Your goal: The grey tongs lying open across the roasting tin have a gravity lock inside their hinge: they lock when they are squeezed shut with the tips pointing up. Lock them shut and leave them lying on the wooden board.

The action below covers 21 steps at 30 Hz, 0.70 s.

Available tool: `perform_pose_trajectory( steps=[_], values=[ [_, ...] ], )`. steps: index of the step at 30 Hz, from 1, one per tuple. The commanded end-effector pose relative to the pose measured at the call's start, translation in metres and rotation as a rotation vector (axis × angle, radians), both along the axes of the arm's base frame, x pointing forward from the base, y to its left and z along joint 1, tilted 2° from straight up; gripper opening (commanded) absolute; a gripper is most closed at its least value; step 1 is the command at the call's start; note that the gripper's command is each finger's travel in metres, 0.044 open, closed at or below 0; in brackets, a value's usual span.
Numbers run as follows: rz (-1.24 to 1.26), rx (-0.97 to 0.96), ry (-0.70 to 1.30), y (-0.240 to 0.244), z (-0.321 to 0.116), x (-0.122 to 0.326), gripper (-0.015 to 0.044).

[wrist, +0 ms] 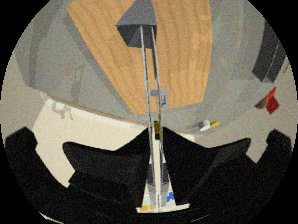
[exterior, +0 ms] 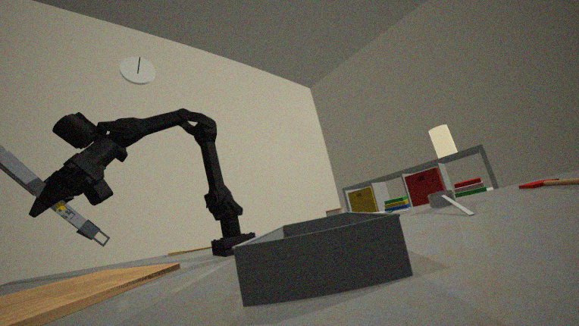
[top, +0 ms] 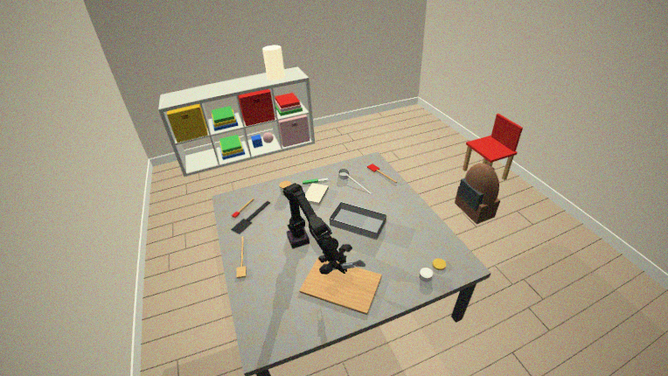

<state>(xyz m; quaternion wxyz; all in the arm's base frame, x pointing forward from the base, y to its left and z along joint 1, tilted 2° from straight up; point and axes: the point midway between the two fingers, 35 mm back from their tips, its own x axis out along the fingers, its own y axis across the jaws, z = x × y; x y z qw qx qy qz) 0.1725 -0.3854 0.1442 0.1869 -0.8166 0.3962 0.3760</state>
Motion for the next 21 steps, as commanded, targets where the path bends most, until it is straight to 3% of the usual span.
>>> perform_pose_trajectory(
  steps=[1,21],
  values=[
    [-0.002,-0.047,-0.044,0.002,0.001,-0.002,-0.0150],
    [0.024,-0.286,-0.211,0.023,0.006,-0.014,-0.0150]
  ],
)
